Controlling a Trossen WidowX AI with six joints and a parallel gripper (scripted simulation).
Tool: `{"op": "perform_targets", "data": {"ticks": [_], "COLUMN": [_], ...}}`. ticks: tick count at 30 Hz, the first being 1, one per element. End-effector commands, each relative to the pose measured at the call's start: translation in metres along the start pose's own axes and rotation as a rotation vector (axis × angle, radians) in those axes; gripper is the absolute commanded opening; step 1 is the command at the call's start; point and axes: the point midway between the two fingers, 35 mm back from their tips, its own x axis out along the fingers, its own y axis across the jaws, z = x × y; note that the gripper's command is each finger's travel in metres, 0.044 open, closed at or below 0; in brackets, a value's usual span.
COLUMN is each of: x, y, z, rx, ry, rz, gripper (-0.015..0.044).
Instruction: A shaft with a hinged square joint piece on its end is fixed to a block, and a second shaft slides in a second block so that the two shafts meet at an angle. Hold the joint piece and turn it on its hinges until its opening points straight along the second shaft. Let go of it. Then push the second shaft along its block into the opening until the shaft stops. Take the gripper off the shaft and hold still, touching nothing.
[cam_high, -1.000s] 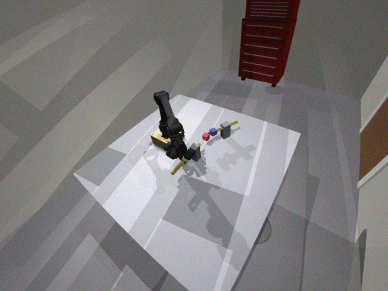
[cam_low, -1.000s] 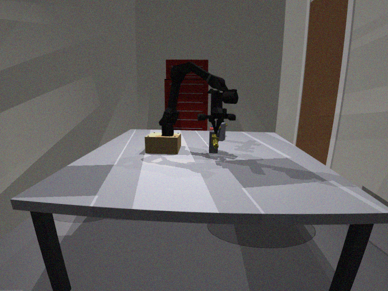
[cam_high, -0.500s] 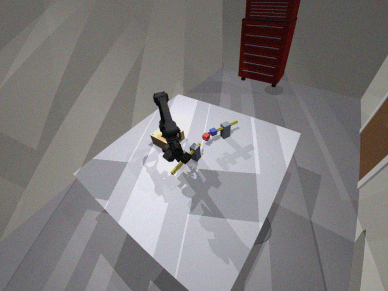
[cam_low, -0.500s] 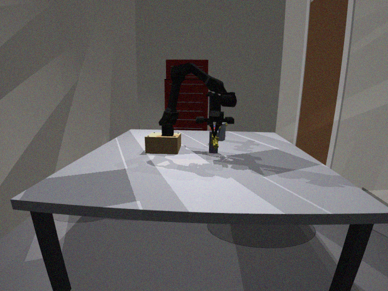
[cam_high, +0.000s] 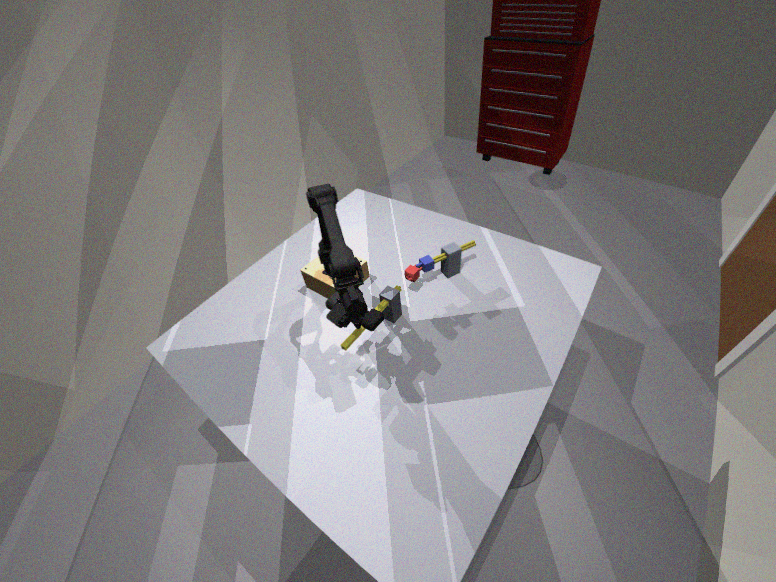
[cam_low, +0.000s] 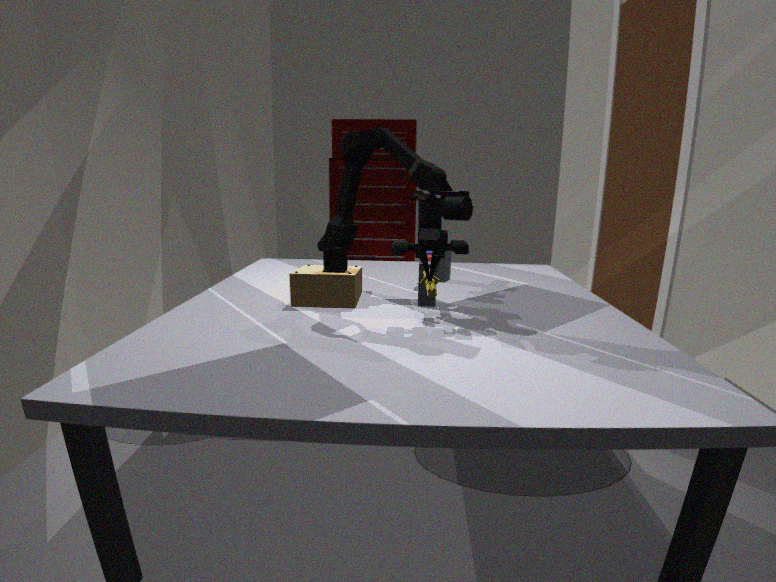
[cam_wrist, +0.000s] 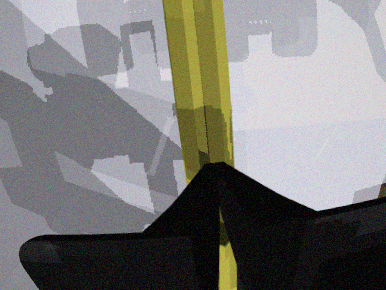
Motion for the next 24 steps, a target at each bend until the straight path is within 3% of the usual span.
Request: {"op": "perform_targets", "data": {"ticks": [1,24], "x": [0.0043,0.0058], "y": [-0.0041,-0.0050], "z": [-0.0030,-0.0032], "rx": [0.004,0.005], "ry": [0.010,0.013], "rz": [-0.018,-0.024], "gripper": [0.0000,0.0000]}}
